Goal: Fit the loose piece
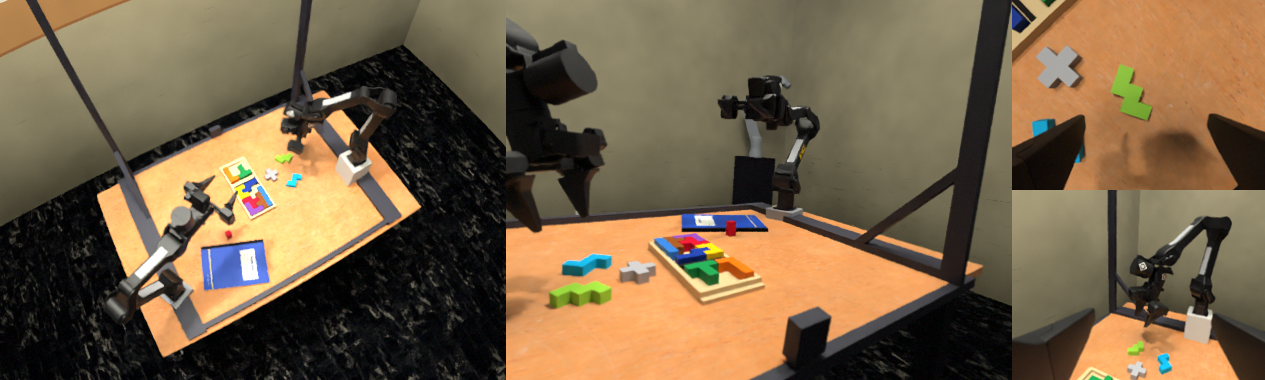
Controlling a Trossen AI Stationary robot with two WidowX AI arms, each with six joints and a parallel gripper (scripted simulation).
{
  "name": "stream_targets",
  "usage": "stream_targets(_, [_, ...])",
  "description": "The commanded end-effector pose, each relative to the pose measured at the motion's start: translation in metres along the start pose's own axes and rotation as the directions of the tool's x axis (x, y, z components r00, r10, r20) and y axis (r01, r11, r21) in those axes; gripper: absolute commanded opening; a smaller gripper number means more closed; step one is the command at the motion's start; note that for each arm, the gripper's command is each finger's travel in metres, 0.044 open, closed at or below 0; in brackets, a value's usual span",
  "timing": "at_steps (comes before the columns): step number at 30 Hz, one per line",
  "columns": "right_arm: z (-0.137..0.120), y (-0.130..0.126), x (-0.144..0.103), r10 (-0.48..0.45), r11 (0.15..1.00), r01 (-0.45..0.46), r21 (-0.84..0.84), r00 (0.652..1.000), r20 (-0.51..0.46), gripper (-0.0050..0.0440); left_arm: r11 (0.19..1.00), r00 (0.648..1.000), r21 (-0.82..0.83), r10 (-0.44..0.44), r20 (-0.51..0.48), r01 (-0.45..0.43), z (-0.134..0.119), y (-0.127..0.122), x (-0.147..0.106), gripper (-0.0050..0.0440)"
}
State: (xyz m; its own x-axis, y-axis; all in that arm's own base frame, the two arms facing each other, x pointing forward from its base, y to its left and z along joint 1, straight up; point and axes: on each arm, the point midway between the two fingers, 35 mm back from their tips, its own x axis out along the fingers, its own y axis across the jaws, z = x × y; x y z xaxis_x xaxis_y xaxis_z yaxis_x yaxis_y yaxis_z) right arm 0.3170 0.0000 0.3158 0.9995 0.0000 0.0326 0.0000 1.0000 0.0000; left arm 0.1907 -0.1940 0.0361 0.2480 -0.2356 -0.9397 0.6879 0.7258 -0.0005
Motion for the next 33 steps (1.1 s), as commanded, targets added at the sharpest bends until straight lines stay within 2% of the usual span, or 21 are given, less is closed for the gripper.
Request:
stream_targets(1, [0.010, 0.000, 0.005, 0.000, 1.000, 0.000, -0.001, 1.000, 0.005, 0.0440, 0.999, 1.000, -0.035, -0.003, 0.012, 0.004, 0.009, -0.001, -0.001, 0.0344])
stream_targets(2, [0.009, -0.001, 0.009, -0.001, 1.000, 0.001, -0.002, 1.000, -0.009, 0.0440, 0.998, 1.000, -0.066, -0.004, 0.003, 0.004, 0.008, -0.002, 0.001, 0.0320])
stream_targets(4, [0.009, -0.001, 0.009, -0.001, 1.000, 0.001, -0.002, 1.000, -0.009, 0.0440, 0.998, 1.000, -0.066, -0.004, 0.003, 0.004, 0.008, -0.002, 0.001, 0.0320])
stream_targets(9, [-0.003, -0.003, 0.041, -0.002, 1.000, 0.001, -0.007, 0.992, -0.124, 0.0440, 0.952, 0.998, -0.306, -0.004, -0.068, -0.017, 0.006, -0.002, 0.016, 0.0200])
stream_targets(14, [-0.018, -0.004, 0.069, -0.004, 1.000, 0.002, -0.007, 0.975, -0.223, 0.0440, 0.864, 0.992, -0.499, -0.003, -0.129, -0.062, 0.002, -0.003, 0.030, 0.0198])
stream_targets(19, [-0.036, -0.006, 0.095, -0.004, 1.000, 0.002, -0.007, 0.948, -0.318, 0.0440, 0.741, 0.982, -0.660, -0.003, -0.187, -0.123, -0.002, -0.004, 0.044, 0.0198])
stream_targets(21, [-0.036, -0.006, 0.095, -0.004, 1.000, 0.002, -0.007, 0.948, -0.318, 0.0440, 0.741, 0.982, -0.660, -0.003, -0.187, -0.123, -0.002, -0.004, 0.044, 0.0198])
stream_targets(29, [-0.076, -0.011, 0.138, -0.004, 1.000, 0.003, -0.004, 0.879, -0.476, 0.0440, 0.454, 0.958, -0.854, -0.003, -0.287, -0.254, -0.011, -0.004, 0.069, 0.0198])
stream_targets(33, [-0.090, -0.012, 0.149, -0.004, 1.000, 0.003, -0.003, 0.855, -0.519, 0.0440, 0.357, 0.949, -0.887, -0.002, -0.315, -0.293, -0.014, -0.004, 0.076, 0.0198])
